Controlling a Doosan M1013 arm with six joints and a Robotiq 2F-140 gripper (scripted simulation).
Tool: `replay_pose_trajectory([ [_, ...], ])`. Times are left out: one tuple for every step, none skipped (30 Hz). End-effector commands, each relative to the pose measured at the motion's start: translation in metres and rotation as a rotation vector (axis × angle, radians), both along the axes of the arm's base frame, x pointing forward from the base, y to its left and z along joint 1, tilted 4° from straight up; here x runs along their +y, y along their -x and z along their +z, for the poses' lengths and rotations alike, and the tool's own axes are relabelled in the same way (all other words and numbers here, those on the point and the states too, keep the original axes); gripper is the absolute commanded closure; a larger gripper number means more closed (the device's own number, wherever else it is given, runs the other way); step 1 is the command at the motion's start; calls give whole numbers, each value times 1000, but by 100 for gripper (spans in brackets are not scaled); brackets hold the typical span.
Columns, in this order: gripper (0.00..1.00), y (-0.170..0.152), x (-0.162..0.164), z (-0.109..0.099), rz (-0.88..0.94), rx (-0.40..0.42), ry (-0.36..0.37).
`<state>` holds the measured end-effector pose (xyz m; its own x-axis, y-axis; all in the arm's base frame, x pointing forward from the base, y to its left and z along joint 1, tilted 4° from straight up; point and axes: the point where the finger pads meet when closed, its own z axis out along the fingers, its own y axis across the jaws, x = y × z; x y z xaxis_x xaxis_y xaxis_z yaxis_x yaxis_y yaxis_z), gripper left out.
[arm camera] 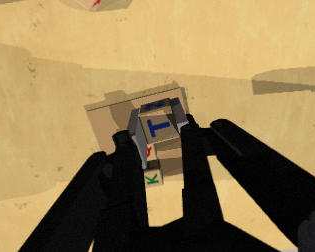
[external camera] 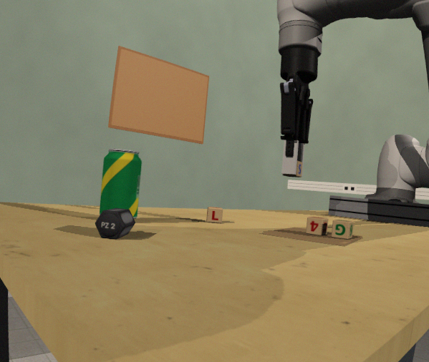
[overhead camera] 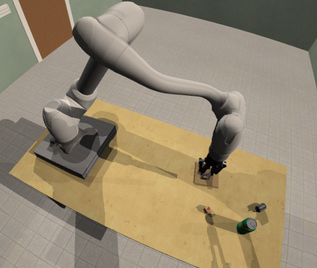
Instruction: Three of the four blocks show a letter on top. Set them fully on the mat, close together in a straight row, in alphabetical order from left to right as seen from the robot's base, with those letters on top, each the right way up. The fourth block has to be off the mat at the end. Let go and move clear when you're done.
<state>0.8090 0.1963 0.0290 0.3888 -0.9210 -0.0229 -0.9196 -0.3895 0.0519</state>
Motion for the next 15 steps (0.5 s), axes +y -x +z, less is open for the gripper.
replay_pose_trajectory([
  [76, -21, 33, -4, -64, 10, 12],
  [76, -23, 37, -4, -71, 10, 12],
  [76, -23, 37, -4, -73, 10, 12],
  [76, -23, 37, -4, -73, 10, 12],
  [76, -23, 37, -4, -73, 10, 12],
  [76, -23, 37, -4, -73, 10, 12],
  [76, -23, 37, -4, -73, 10, 12],
  [76, -23, 37, -4, -73, 10, 12],
  [76, -23, 37, -4, -73, 10, 12],
  [76, -23, 37, -4, -73, 10, 12],
  [76, -23, 37, -4, -74, 10, 12],
  [76, -23, 37, -4, -74, 10, 12],
  [76, -23, 37, -4, -74, 10, 12],
  [76, -23, 37, -4, -74, 10, 12],
  [76, -23, 37, -4, -74, 10, 12],
])
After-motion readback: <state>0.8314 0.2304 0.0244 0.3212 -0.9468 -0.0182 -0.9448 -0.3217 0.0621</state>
